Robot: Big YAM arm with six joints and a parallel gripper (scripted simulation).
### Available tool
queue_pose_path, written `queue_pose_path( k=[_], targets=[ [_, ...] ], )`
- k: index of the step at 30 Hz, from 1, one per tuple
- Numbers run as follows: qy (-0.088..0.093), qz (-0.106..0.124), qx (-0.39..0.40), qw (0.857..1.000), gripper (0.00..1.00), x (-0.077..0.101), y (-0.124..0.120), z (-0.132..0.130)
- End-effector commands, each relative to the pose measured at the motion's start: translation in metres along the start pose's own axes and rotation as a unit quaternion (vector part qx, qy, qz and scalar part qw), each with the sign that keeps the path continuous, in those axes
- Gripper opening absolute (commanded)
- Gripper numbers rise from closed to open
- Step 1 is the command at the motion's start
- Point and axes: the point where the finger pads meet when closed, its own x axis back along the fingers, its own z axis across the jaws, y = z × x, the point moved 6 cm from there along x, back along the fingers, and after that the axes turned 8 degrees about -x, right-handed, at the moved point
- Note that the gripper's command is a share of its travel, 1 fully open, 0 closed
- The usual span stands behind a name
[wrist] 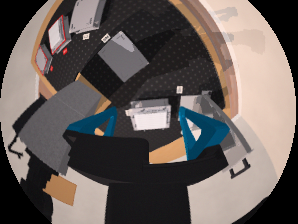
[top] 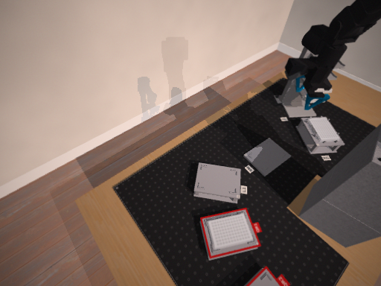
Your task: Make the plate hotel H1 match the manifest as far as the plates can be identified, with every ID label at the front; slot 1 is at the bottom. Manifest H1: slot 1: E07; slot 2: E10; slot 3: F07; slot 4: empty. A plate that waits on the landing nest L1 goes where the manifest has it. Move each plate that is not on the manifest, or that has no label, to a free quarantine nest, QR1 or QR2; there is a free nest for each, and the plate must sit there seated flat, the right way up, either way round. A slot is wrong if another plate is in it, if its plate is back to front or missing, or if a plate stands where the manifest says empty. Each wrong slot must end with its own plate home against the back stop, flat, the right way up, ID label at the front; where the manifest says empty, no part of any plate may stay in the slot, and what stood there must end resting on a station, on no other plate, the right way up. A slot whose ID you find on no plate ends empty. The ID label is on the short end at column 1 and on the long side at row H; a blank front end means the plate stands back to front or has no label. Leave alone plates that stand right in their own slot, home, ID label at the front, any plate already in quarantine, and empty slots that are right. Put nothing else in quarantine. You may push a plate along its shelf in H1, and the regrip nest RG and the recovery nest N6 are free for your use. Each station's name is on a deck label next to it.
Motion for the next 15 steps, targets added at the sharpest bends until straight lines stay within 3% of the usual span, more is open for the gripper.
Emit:
queue_pose_path(
  k=[1,2,3,15],
  targets=[
    [-0.003,0.004,0.048,0.999,1.00,0.004,0.012,-0.011],
    [0.000,0.007,0.054,0.998,1.00,0.000,0.012,-0.011],
    [-0.011,0.002,0.054,0.998,1.00,-0.003,0.014,-0.015],
    [-0.007,0.003,0.049,0.999,1.00,-0.046,0.009,-0.013]
  ],
)
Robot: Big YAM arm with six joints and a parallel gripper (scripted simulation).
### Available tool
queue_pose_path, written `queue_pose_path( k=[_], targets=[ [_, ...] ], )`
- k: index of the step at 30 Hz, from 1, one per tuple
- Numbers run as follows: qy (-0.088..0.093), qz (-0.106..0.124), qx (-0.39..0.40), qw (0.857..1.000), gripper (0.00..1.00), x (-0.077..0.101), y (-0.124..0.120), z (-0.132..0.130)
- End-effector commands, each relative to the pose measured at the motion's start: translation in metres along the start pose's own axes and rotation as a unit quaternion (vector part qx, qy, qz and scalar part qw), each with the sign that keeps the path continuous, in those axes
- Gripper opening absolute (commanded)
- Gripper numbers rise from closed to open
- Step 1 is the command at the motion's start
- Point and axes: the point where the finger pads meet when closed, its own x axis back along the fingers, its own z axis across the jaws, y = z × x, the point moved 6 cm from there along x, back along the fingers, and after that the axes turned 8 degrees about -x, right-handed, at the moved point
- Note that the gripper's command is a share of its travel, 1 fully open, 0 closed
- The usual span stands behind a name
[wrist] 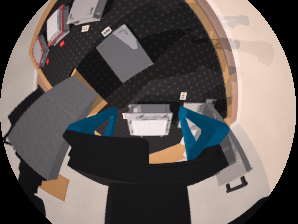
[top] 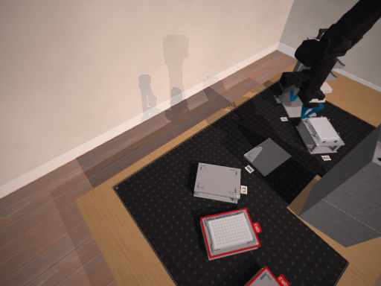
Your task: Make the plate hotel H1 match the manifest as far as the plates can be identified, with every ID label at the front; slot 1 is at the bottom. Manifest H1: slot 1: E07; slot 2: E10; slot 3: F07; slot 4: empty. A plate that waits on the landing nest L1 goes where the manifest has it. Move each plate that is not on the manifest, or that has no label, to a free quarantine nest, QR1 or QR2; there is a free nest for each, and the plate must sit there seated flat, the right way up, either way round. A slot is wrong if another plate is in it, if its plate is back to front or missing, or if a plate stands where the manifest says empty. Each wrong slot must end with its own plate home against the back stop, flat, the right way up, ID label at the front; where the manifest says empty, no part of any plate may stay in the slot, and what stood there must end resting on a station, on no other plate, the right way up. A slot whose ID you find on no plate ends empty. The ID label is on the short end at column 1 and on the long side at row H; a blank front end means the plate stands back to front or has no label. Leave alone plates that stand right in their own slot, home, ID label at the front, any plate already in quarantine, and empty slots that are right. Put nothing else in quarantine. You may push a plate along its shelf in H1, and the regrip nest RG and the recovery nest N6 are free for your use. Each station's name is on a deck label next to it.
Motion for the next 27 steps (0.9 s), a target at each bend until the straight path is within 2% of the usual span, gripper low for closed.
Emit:
queue_pose_path(
  k=[1,15,19,20,24,26,27],
  targets=[
    [-0.018,-0.006,0.009,1.000,1.00,-0.004,0.007,-0.016],
    [-0.015,-0.004,0.002,1.000,1.00,-0.048,0.001,-0.014],
    [-0.015,-0.004,0.002,1.000,1.00,-0.048,0.001,-0.014],
    [-0.025,-0.008,0.001,1.000,1.00,-0.037,0.003,-0.020],
    [-0.025,-0.008,0.001,1.000,1.00,-0.036,0.003,-0.020],
    [-0.012,-0.005,0.003,1.000,1.00,-0.043,0.004,-0.009],
    [-0.012,-0.005,0.003,1.000,1.00,-0.043,0.004,-0.009]
  ],
)
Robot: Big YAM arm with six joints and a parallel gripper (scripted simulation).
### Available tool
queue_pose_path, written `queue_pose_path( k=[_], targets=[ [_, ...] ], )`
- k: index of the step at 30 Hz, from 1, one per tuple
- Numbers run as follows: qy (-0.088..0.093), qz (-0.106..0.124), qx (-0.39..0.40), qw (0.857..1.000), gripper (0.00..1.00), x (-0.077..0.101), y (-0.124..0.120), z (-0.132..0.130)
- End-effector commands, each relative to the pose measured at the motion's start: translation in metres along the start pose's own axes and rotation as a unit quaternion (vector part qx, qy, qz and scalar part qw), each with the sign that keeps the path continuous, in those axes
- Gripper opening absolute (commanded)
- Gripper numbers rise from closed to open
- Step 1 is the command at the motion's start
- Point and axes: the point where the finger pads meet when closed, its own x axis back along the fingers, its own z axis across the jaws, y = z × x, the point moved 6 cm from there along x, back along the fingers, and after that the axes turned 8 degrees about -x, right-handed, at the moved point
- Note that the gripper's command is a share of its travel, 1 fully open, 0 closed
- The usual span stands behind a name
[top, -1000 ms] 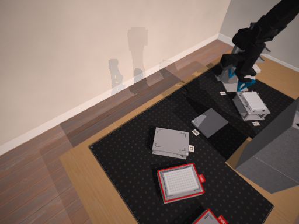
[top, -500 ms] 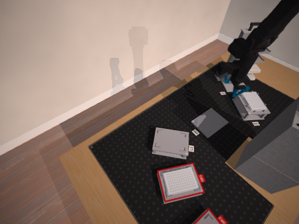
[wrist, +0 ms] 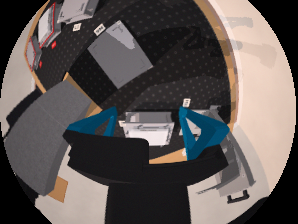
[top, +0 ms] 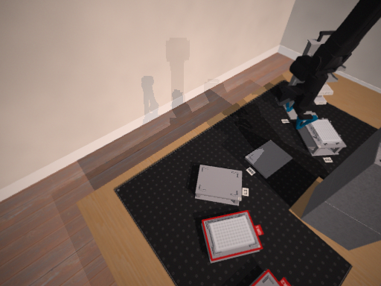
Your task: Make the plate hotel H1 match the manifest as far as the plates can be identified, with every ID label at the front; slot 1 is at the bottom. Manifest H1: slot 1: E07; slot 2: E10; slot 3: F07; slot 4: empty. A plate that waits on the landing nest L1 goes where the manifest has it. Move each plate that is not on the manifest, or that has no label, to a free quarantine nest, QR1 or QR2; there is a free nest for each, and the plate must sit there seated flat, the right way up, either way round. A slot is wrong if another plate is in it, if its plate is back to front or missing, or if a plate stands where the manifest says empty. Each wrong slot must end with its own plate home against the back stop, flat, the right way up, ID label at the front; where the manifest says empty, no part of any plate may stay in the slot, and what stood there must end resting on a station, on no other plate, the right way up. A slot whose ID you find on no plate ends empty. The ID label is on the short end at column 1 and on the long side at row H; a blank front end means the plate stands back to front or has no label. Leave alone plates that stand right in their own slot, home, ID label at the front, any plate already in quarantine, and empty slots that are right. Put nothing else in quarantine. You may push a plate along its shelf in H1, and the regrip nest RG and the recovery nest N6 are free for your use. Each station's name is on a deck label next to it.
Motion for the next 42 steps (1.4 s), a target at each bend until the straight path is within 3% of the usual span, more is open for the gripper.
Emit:
queue_pose_path(
  k=[1,18,42],
  targets=[
    [-0.009,-0.004,-0.001,1.000,1.00,0.004,0.002,-0.008],
    [-0.009,-0.004,-0.001,1.000,1.00,0.004,0.002,-0.008],
    [-0.009,-0.002,-0.001,1.000,1.00,-0.037,-0.002,-0.010]
  ],
)
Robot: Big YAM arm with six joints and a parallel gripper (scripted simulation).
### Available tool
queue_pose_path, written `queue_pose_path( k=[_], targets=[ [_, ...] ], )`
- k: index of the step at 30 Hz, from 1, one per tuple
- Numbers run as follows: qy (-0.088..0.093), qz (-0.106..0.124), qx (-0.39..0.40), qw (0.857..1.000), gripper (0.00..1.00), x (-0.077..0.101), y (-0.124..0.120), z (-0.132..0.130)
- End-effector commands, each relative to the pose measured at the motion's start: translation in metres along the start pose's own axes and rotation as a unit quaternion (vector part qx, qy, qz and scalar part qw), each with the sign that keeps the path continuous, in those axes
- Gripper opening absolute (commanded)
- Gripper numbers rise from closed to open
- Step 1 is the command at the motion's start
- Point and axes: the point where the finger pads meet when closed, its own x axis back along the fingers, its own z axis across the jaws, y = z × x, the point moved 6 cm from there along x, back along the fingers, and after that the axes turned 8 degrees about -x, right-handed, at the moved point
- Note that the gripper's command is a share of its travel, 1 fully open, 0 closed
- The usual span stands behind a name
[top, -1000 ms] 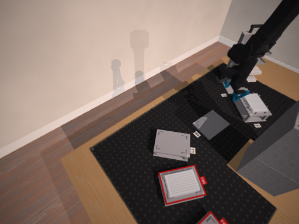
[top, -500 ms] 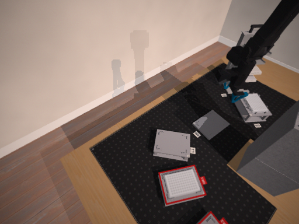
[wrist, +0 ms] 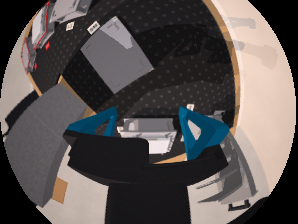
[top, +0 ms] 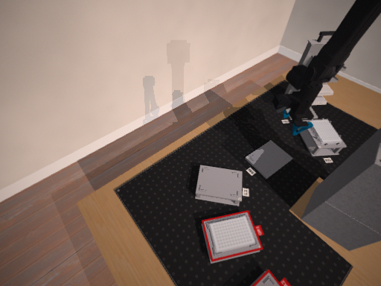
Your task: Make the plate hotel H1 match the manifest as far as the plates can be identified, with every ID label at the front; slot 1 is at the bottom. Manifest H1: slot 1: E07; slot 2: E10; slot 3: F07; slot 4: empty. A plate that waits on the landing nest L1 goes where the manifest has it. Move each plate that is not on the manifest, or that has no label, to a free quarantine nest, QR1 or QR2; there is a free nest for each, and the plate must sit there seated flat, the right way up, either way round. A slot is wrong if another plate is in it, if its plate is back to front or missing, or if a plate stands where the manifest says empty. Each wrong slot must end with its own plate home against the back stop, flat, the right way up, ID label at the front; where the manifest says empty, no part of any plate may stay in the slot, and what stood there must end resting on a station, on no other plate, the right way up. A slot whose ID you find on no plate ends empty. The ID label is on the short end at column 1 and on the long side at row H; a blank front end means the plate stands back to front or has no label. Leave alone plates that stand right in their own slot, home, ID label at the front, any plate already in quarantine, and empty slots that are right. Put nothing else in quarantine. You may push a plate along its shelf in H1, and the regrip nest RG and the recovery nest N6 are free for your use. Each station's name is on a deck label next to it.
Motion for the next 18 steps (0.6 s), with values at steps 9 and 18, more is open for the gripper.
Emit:
queue_pose_path(
  k=[9,18],
  targets=[
    [-0.008,-0.002,-0.002,1.000,1.00,-0.017,-0.003,-0.009],
    [-0.007,-0.003,-0.002,1.000,1.00,-0.013,0.001,-0.006]
  ],
)
